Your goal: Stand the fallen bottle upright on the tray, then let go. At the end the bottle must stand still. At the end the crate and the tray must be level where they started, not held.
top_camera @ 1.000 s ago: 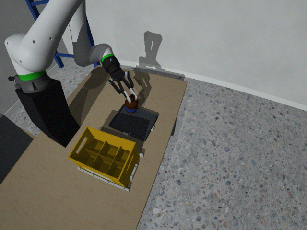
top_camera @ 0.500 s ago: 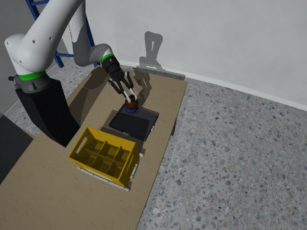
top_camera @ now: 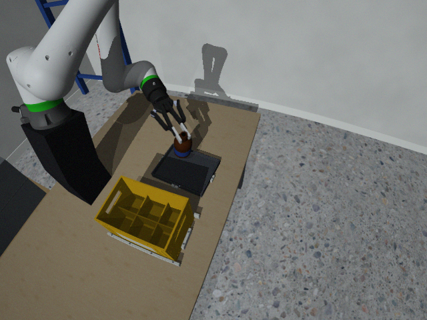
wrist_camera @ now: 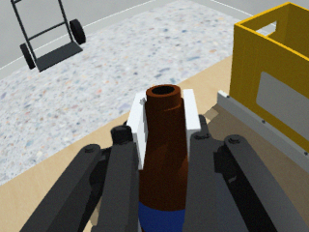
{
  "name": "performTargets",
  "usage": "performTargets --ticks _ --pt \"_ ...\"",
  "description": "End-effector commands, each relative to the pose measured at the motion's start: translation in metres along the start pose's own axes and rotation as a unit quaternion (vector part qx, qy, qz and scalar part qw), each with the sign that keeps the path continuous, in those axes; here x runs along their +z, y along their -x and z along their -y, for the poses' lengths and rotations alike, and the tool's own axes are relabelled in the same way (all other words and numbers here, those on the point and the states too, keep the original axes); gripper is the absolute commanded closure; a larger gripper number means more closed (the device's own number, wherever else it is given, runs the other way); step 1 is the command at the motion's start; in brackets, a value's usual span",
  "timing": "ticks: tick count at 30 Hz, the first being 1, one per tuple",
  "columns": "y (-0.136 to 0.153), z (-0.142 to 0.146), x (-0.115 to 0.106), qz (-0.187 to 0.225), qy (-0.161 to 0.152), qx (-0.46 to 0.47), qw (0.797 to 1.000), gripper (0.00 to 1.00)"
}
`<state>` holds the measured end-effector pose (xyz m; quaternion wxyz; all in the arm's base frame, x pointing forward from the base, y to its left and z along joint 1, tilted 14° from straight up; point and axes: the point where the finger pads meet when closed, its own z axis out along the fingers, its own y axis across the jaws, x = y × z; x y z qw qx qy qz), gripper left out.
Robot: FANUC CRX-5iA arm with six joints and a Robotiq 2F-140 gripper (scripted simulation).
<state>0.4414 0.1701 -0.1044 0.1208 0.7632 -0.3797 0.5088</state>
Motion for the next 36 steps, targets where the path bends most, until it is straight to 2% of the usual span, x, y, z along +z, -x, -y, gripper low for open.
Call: performTargets --ticks 1,36 --pt "-0.0001 0.0001 0.0 0.0 0.0 0.0 1.0 1.0" --pt "0.0037 0.0001 0.0014 0.0 0.0 0.0 1.0 1.0"
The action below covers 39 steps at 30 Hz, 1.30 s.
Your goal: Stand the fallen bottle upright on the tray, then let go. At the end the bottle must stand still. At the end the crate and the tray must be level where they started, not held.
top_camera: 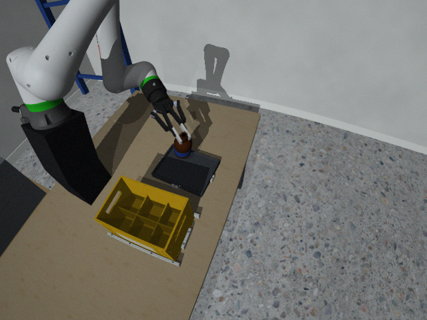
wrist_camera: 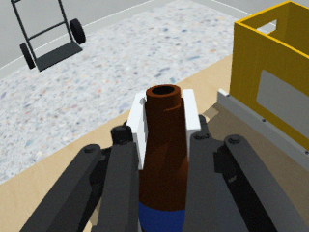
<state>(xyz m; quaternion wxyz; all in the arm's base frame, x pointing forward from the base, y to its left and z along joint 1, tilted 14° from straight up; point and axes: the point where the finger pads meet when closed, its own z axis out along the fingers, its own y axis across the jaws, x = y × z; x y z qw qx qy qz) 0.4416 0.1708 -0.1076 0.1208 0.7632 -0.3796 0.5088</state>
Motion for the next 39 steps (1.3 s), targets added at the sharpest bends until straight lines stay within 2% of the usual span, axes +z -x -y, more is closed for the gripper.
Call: performTargets --ticks 1,39 --pt "0.001 0.0 0.0 0.0 0.0 0.0 1.0 1.0" --pt "0.034 0.0 0.013 0.0 0.0 0.0 1.0 1.0"
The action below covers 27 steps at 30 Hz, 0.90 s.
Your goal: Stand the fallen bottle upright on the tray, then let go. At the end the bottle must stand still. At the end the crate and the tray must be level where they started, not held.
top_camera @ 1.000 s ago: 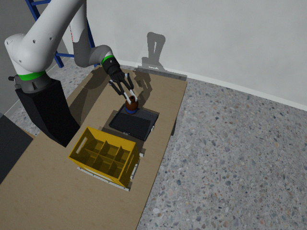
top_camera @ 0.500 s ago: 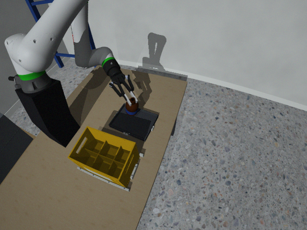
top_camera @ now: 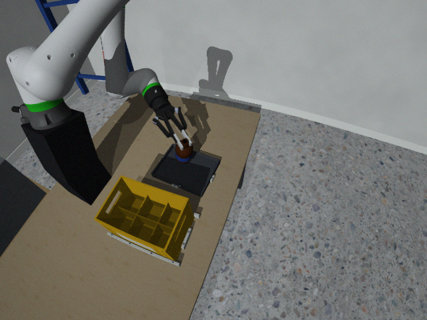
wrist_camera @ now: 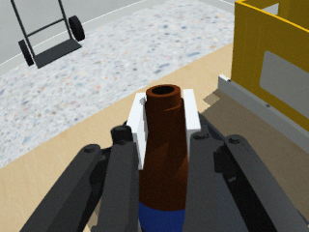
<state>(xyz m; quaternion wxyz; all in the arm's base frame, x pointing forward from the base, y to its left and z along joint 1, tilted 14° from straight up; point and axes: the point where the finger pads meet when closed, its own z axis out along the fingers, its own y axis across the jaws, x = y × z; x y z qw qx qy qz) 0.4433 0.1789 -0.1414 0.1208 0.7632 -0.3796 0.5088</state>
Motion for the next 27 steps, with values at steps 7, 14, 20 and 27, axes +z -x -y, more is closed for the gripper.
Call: performTargets --ticks 7,14,20,27 --pt "0.009 0.0 0.003 0.0 0.0 0.0 1.0 1.0" --pt "0.014 0.0 0.005 0.0 0.0 0.0 1.0 1.0" --pt "0.018 0.0 0.007 0.0 0.0 0.0 1.0 1.0" --pt "0.021 0.0 0.008 0.0 0.0 0.0 1.0 1.0"
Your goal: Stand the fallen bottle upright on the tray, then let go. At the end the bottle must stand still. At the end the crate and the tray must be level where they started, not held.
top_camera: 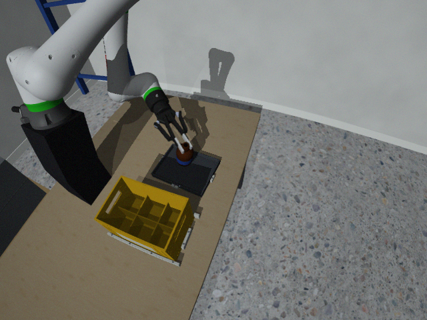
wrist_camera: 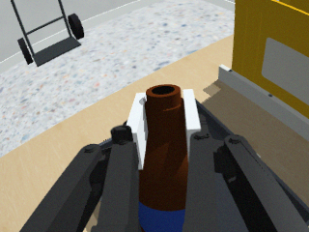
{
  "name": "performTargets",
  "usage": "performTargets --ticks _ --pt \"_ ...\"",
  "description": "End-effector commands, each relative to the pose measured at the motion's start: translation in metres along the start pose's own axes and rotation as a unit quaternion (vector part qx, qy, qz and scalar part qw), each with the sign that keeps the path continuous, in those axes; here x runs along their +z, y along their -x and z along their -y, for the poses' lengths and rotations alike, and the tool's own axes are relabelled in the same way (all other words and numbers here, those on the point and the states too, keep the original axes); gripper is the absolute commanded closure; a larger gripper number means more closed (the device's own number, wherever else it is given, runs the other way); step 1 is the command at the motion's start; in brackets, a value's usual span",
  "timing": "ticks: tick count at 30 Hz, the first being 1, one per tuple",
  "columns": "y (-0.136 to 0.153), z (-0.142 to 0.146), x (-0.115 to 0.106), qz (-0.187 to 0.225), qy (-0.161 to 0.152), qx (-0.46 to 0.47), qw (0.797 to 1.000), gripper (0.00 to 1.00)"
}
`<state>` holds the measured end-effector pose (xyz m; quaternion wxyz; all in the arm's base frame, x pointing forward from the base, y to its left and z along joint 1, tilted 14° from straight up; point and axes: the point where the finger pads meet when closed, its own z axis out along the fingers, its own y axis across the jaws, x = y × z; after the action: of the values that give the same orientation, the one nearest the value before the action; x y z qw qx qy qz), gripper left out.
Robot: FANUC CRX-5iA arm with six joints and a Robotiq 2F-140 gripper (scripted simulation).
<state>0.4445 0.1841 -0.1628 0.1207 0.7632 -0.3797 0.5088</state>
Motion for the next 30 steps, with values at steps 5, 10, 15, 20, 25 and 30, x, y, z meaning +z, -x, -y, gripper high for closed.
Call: performTargets --ticks 5,10,15,20,25,30 --pt "0.0021 0.0 0.0008 0.0 0.0 0.0 1.0 1.0" --pt "0.003 0.0 0.0012 0.0 0.0 0.0 1.0 1.0" --pt "0.0033 0.0 0.0013 0.0 0.0 0.0 1.0 1.0" --pt "0.0033 0.0 0.0013 0.0 0.0 0.0 1.0 1.0" --pt "0.0033 0.0 0.0013 0.0 0.0 0.0 1.0 1.0" --pt "0.0033 0.0 0.0013 0.0 0.0 0.0 1.0 1.0"
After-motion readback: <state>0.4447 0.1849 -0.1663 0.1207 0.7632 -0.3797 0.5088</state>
